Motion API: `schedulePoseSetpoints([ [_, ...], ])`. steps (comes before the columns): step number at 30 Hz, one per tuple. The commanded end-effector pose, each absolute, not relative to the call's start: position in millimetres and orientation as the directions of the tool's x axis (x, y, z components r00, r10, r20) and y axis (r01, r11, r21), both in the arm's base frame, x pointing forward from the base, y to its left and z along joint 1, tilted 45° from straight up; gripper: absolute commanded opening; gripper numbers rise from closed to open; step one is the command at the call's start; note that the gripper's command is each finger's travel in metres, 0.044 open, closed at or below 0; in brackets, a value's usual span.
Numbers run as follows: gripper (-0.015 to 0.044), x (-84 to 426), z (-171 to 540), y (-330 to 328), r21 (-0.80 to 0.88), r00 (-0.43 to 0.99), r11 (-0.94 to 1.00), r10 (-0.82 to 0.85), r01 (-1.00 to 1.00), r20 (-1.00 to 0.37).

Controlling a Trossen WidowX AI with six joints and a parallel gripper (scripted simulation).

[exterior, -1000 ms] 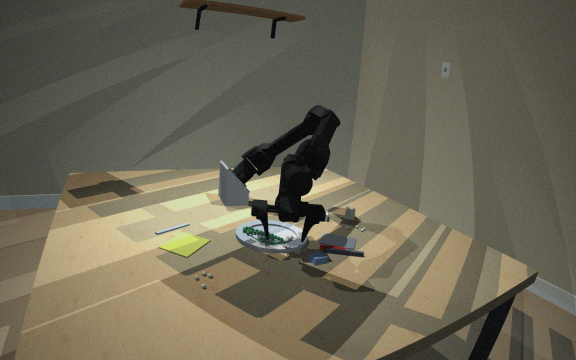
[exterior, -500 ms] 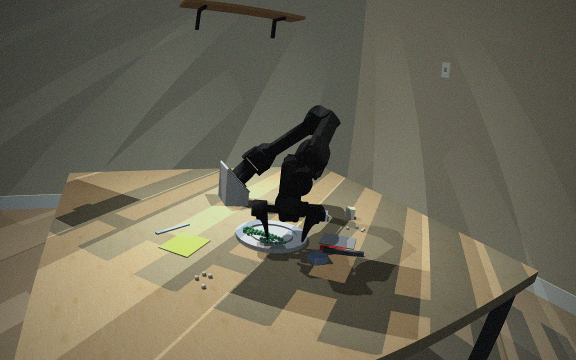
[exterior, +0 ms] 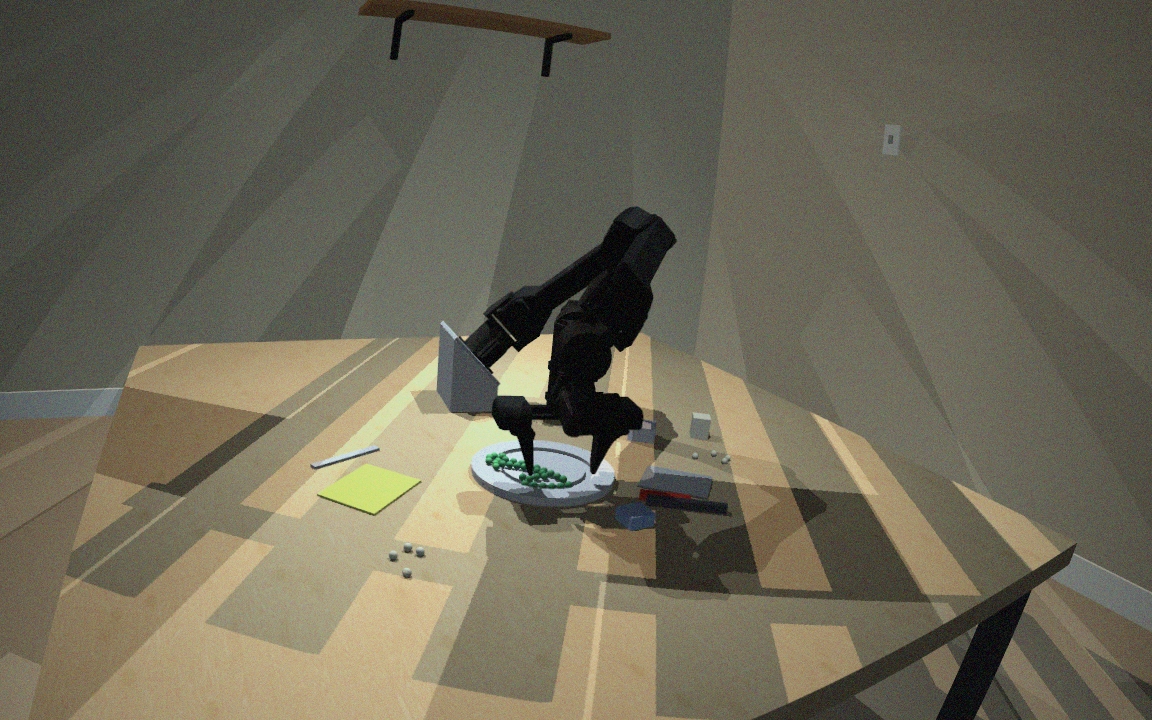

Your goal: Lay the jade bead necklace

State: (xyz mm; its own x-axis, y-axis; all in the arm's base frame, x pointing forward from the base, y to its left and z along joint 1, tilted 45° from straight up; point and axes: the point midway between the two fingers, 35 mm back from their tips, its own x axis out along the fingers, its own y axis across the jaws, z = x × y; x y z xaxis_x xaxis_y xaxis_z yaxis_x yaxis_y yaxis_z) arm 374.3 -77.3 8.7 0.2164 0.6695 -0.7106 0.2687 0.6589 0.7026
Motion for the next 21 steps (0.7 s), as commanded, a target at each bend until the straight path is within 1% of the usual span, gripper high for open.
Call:
schedulePoseSetpoints([
  [1,0.0387,359,-1,-99,0.687,0.211,0.726,0.667,0.027,-0.714],
  [4,0.0367,347,-5,-114,0.64,0.21,0.744,0.668,-0.193,-0.714],
  [6,0.0353,341,-6,-120,0.61,0.21,0.739,0.67,-0.287,-0.712],
  [15,0.0293,341,-6,-121,0.606,0.21,0.738,0.67,-0.298,-0.712],
  [21,0.0253,344,-18,-110,0.606,0.21,0.737,0.67,-0.298,-0.712],
])
